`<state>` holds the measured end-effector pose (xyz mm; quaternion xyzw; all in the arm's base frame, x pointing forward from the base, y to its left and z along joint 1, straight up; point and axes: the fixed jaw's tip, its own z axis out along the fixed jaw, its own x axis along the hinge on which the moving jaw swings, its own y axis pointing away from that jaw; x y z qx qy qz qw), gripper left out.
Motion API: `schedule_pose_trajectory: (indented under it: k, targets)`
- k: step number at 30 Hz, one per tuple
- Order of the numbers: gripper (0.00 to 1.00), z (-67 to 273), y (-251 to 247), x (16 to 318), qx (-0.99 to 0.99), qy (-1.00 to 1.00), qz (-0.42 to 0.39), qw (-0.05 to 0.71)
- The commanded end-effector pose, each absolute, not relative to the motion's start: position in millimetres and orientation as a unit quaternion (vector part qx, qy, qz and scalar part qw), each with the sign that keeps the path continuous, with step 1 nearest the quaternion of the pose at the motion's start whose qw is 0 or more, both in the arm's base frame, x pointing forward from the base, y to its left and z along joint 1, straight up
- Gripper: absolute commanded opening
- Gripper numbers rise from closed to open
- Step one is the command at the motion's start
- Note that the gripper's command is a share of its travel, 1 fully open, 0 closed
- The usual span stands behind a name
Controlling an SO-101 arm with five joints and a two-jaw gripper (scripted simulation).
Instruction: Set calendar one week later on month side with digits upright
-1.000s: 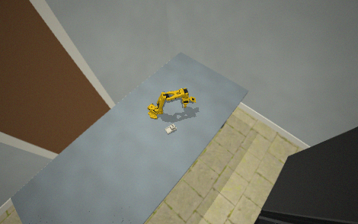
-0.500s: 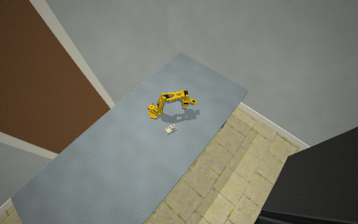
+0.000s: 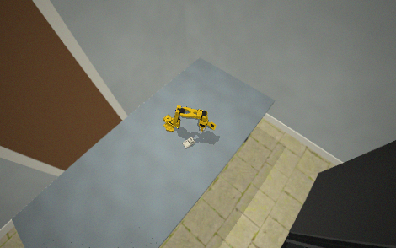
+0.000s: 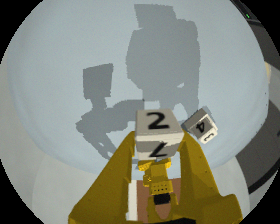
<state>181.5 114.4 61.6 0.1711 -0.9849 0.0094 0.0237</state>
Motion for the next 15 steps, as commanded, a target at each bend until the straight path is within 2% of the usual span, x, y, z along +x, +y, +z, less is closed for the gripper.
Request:
schedule_pose_trajectory:
  k: [1, 3, 9, 15]
  targets:
    - [0.0, 75.0, 83.4, 201.4, 0.096, -0.995, -0.004, -0.016]
    - [0.0, 75.0, 83.4, 201.4, 0.096, -0.995, -0.004, -0.016]
    - [0.0, 74.1, 23.4, 208.2, -0.04, -0.999, -0.002, -0.016]
    - [0.0, 72.3, -35.0, 197.3, -0.177, -0.984, 0.001, -0.016]
